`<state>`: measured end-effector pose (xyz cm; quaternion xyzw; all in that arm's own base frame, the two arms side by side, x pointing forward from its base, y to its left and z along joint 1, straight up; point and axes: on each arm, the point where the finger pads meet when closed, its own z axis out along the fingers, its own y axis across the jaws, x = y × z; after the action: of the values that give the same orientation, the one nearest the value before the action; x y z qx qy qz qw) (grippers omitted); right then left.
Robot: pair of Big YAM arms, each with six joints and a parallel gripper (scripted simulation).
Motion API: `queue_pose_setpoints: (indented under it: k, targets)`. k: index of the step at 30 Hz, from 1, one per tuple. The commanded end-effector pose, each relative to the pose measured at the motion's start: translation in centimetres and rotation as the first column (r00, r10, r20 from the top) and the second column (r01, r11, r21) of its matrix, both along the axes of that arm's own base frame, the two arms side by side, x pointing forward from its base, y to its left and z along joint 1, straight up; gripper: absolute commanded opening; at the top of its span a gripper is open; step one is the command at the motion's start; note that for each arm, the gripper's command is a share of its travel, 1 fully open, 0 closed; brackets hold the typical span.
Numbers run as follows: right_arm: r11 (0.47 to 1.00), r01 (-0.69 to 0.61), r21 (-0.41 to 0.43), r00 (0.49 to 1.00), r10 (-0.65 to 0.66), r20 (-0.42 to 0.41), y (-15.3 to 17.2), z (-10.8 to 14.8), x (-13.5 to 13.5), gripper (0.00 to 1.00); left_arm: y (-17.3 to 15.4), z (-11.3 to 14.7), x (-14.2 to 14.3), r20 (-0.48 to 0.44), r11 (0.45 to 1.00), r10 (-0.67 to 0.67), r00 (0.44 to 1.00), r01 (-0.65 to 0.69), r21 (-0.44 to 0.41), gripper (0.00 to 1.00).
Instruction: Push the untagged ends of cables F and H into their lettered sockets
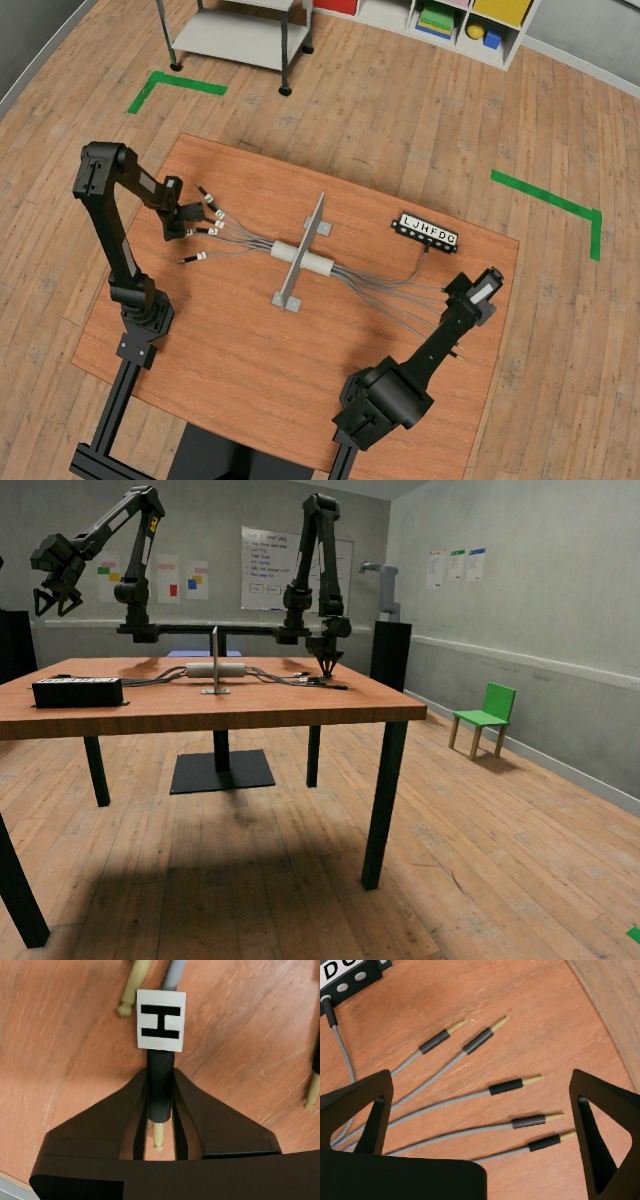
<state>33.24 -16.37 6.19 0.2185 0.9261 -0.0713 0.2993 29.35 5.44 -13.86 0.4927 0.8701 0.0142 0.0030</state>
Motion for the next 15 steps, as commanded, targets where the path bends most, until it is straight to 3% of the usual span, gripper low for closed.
queue_pose_setpoints:
  k: [1,15]
  targets:
    - [1.0,-0.012,-0.01,1.0,0.012,0.012,-0.1,0.42,0.75,1.0,1.05,-0.45,0.4,-0.011,1.0,-0.006,1.0,0.006,0.002,0.05]
    - [1.0,-0.012,-0.01,1.0,0.012,0.012,-0.1,0.42,0.75,1.0,1.47,-0.62,-0.11,-0.026,1.0,-0.02,0.999,0.019,-0.02,0.05]
